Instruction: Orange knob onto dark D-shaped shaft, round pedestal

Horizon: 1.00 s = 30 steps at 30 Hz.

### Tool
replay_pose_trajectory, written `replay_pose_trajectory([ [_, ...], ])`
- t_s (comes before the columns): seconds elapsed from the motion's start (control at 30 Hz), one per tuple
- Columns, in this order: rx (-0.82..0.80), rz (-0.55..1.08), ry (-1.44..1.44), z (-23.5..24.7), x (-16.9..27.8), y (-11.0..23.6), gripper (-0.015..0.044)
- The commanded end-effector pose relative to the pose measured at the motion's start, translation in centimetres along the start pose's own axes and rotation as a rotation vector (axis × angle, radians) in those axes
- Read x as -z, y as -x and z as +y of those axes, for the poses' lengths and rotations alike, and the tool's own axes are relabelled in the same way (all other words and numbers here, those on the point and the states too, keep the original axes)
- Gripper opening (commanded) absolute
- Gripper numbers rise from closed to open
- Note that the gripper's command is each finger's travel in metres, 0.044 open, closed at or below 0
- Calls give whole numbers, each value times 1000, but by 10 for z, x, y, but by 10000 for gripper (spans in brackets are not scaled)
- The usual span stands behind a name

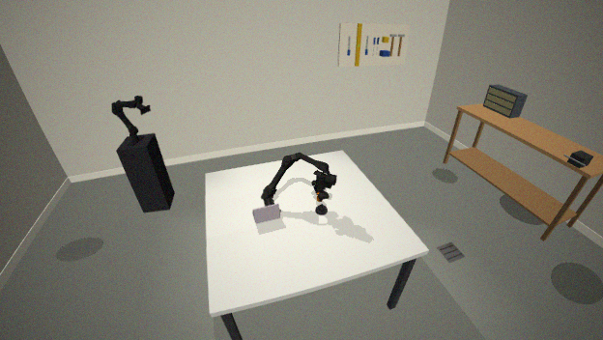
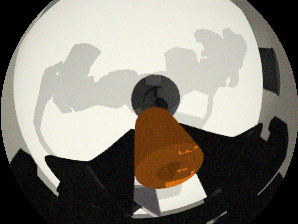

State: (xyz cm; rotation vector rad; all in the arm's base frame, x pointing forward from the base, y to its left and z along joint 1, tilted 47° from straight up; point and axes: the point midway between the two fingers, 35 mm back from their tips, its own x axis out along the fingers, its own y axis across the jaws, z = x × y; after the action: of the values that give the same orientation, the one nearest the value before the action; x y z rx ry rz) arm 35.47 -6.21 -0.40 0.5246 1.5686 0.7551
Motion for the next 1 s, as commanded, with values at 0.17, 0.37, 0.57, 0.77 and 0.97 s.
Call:
replay_pose_trajectory([
  [0.17,1,-9,15,-15,-10,-7,0],
  [0.37,1,-10,15,-15,-11,-17,0],
  [0.57,0,-10,15,-15,-10,-31,0],
  [0.77,0,-10,23,-16,-11,-28,0],
  [0.97,0,-10,23,-16,-13,-25,0],
])
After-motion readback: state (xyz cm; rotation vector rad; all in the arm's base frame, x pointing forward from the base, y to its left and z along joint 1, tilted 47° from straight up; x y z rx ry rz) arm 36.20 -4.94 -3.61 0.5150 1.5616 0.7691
